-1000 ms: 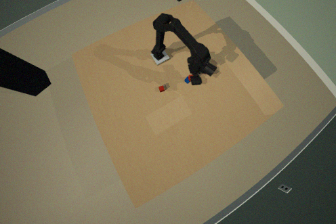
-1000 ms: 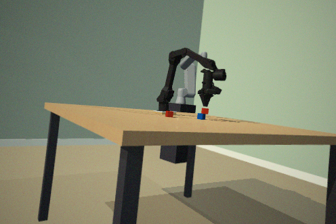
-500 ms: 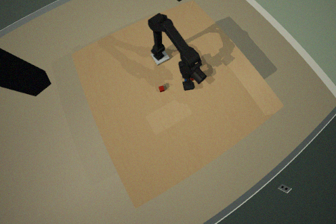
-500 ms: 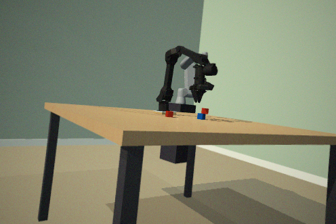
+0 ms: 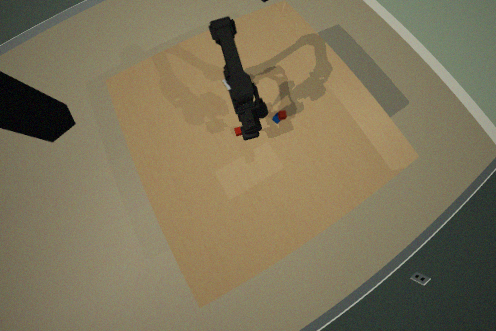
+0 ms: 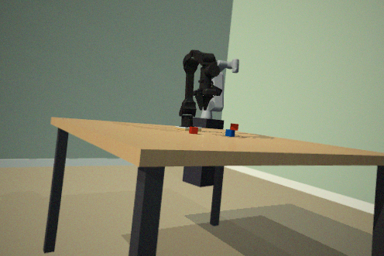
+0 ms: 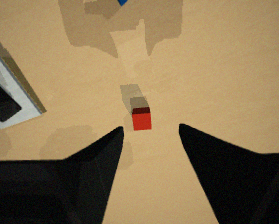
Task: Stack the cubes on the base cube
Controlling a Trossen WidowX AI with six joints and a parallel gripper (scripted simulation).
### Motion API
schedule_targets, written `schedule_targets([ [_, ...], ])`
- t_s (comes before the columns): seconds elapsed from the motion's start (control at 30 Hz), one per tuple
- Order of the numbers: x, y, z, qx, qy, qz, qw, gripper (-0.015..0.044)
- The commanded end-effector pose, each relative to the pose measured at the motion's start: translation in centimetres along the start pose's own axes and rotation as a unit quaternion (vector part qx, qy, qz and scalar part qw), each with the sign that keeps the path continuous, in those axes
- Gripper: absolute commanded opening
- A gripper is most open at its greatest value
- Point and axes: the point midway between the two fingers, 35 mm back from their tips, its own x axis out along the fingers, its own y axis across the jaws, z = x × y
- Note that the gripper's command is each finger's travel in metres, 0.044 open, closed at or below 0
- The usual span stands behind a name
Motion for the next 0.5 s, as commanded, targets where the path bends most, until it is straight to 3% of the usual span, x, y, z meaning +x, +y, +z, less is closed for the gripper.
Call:
schedule_targets([
  [0.0, -0.6, 0.9, -2.9, -0.015, 0.004, 0.001, 1.0, 0.0265],
  [0.2, -0.2, 1.1, -3.4, -0.017, 0.005, 0.001, 1.0, 0.0265],
  [0.47, 5.4, 1.1, -3.5, -0.017, 0.005, 0.001, 1.0, 0.0265],
])
